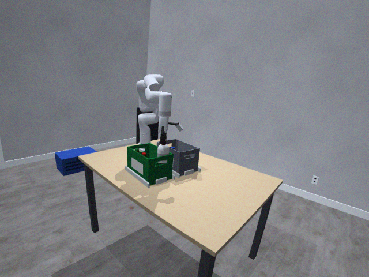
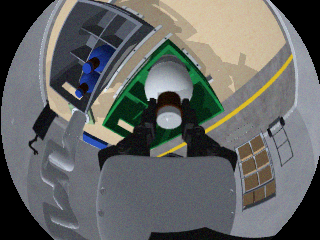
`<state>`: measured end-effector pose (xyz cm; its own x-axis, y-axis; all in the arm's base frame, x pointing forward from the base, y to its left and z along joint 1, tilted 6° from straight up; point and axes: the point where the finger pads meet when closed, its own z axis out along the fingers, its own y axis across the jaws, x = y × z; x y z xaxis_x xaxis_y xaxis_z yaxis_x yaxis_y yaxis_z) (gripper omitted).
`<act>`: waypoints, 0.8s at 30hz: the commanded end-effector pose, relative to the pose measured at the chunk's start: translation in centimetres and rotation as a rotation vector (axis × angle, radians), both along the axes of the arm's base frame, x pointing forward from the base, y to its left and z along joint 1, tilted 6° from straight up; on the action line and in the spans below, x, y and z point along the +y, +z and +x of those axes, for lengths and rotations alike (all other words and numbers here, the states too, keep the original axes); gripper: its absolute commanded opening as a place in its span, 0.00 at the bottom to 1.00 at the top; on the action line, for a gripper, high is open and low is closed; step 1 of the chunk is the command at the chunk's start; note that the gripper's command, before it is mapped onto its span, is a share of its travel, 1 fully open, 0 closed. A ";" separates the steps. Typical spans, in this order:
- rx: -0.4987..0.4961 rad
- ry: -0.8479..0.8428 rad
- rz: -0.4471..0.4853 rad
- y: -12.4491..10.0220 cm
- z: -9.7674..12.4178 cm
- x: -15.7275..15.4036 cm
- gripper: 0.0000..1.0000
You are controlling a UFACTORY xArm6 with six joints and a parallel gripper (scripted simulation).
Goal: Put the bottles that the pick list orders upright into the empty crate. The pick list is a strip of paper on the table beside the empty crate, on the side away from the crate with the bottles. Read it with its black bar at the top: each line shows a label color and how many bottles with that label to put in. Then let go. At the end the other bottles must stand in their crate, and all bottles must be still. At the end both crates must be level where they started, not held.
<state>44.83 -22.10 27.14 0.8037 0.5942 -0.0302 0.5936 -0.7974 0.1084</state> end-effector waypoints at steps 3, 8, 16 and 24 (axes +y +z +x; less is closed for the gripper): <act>-0.005 0.000 -0.002 1.1 0.1 0.1 0.00; -0.005 0.000 -0.002 1.7 0.0 0.1 0.00; -0.005 0.000 -0.002 3.1 0.0 0.3 0.00; -0.005 0.000 -0.002 4.1 -0.1 0.4 0.00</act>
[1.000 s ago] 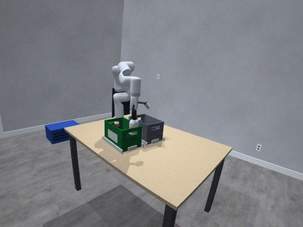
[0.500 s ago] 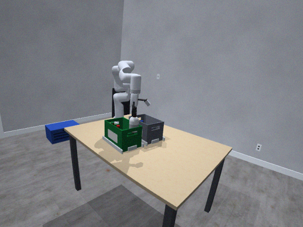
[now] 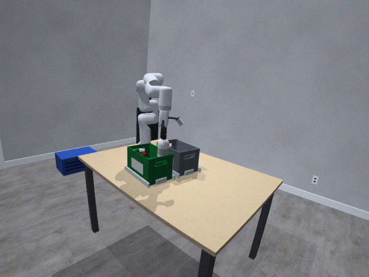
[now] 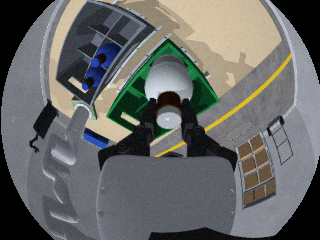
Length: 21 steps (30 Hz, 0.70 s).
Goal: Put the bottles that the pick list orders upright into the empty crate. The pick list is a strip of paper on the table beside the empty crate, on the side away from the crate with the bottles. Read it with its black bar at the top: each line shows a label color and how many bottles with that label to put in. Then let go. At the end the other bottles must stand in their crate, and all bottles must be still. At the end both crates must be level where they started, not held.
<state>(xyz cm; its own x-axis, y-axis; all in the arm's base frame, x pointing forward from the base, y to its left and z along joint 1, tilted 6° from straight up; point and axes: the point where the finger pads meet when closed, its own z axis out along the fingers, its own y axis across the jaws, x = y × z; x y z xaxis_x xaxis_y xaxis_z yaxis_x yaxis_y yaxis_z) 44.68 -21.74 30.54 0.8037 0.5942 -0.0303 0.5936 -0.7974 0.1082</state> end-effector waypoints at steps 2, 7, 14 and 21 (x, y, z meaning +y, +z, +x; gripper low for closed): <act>-0.005 0.000 -0.002 1.0 0.0 0.1 0.00; -0.005 0.000 -0.002 1.8 0.0 0.1 0.00; -0.005 0.000 -0.002 2.7 0.0 0.2 0.00; -0.005 0.000 -0.002 3.8 -0.1 0.4 0.00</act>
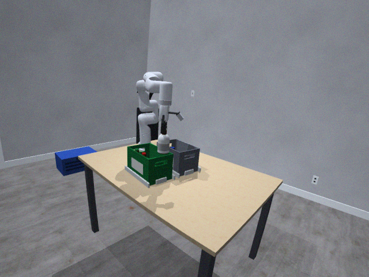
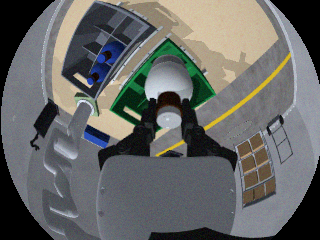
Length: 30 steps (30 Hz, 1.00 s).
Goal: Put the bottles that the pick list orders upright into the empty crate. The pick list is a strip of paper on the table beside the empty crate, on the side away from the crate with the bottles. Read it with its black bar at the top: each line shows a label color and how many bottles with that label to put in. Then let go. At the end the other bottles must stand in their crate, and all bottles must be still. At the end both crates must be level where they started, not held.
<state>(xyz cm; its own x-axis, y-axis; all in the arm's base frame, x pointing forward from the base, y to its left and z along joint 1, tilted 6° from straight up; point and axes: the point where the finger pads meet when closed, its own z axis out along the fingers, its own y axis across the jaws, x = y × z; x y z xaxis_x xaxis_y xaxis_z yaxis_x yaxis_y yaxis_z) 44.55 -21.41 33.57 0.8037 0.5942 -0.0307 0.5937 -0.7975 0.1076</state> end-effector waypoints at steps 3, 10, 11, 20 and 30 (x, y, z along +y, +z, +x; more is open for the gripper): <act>-0.006 0.000 -0.002 1.2 0.0 0.1 0.00; -0.006 0.000 -0.002 1.2 0.0 0.1 0.00; -0.006 0.000 -0.002 1.2 0.0 0.1 0.00; -0.006 0.000 -0.002 1.0 0.3 1.4 0.00; -0.006 0.000 -0.002 0.9 0.5 3.0 0.00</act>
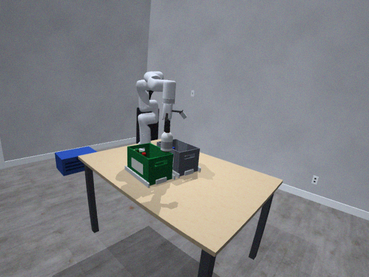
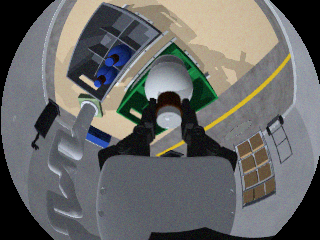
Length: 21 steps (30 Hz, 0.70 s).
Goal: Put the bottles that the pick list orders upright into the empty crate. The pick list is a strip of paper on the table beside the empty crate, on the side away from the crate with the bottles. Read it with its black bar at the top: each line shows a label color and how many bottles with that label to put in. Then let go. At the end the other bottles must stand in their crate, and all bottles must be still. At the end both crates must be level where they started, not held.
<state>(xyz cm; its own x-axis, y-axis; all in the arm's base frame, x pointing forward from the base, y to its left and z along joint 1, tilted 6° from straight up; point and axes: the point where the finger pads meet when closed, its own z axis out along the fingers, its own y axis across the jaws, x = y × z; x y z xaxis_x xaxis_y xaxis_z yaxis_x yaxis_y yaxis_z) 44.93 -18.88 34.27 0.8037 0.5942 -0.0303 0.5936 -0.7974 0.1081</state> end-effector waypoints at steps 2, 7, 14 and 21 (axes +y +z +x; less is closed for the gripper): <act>-0.005 0.000 -0.002 0.1 0.2 0.9 0.00; -0.005 0.000 -0.002 0.0 0.4 1.9 0.00; -0.005 0.000 -0.002 -0.1 0.5 2.9 0.00; -0.005 0.000 -0.002 -0.2 0.8 4.2 0.00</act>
<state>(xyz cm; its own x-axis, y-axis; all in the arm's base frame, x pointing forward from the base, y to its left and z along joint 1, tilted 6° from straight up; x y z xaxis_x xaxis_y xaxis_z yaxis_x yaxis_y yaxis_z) 45.51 -15.25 33.90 0.8038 0.5941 -0.0305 0.5936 -0.7975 0.1079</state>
